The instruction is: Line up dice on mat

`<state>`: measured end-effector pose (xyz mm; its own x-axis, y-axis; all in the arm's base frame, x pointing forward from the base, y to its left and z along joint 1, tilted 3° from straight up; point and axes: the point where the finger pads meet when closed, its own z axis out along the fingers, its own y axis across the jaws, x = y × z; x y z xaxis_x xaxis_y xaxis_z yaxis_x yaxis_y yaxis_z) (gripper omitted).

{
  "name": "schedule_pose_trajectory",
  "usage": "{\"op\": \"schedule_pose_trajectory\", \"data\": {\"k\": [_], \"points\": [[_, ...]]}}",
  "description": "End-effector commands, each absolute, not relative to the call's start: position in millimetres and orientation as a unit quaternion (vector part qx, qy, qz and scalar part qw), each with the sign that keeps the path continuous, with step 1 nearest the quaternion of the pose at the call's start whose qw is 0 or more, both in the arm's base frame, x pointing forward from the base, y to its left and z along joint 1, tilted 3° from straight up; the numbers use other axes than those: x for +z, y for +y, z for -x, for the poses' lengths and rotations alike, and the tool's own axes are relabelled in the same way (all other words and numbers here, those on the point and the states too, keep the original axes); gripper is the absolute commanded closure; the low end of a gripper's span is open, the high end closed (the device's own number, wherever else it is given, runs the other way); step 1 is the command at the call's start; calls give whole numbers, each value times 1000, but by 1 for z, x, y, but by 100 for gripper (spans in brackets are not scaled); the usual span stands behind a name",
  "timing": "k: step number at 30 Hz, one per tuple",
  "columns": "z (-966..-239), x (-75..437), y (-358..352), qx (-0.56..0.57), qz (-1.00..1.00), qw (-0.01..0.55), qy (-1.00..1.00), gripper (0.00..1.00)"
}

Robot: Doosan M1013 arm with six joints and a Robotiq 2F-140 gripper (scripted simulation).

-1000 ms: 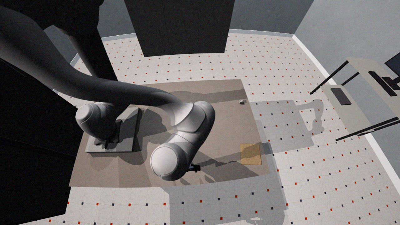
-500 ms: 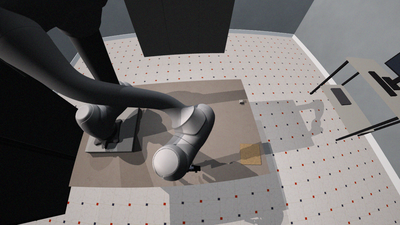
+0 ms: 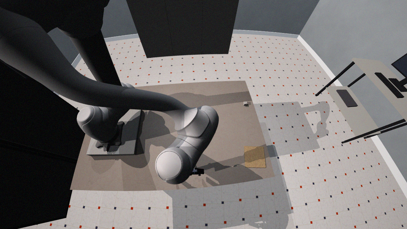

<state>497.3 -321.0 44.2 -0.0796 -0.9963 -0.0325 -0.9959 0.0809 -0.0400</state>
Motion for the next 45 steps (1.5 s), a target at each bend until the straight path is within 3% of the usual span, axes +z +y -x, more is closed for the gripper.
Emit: {"op": "schedule_pose_trajectory", "data": {"k": [1,31,45], "points": [[-498,45,-321,-4,678,26,735,0],[-499,46,-299,-4,678,26,735,0],[-504,48,-212,-4,678,26,735,0]]}}
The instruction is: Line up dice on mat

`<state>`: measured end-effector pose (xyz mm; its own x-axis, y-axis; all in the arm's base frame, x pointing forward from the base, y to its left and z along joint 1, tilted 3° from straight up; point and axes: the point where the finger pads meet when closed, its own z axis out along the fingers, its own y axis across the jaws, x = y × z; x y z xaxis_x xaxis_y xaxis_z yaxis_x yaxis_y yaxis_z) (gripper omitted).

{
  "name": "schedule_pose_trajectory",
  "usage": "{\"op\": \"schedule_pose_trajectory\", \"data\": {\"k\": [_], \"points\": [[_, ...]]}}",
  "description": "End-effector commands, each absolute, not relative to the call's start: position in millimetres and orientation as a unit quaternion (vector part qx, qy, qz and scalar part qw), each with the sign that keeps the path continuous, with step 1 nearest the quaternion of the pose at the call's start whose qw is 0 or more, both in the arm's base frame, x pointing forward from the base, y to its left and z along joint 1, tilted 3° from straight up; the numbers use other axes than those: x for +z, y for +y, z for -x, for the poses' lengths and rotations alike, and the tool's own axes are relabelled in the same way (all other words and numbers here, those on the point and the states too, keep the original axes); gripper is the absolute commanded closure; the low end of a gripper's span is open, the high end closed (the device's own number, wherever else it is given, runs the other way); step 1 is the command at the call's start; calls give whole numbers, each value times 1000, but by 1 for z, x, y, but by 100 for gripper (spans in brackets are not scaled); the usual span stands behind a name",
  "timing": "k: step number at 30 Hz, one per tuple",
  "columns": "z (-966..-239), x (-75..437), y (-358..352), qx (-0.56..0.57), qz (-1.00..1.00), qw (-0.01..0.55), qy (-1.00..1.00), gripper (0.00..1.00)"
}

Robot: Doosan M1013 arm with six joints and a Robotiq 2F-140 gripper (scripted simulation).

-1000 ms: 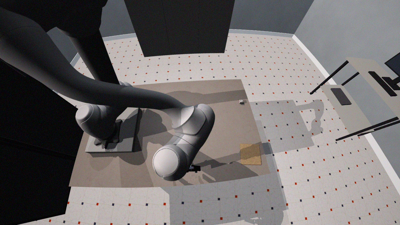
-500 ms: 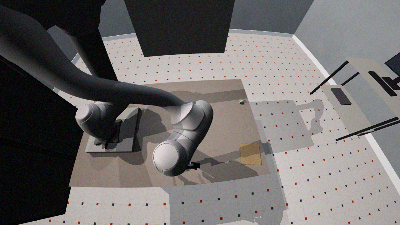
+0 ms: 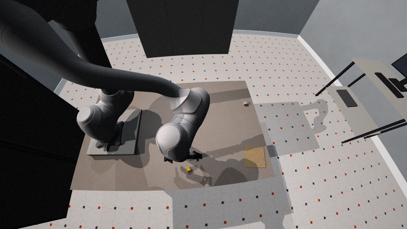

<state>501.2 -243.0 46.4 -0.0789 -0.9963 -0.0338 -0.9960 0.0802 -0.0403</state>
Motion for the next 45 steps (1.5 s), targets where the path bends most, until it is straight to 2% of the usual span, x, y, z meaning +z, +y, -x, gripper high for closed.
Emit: {"op": "schedule_pose_trajectory", "data": {"k": [1,3,18,33,45], "points": [[-504,49,-204,-4,678,26,735,0],[-504,49,-204,-4,678,26,735,0],[-512,53,-74,-4,678,26,735,0],[-518,56,25,-4,678,26,735,0],[-521,57,75,-4,678,26,735,0]]}}
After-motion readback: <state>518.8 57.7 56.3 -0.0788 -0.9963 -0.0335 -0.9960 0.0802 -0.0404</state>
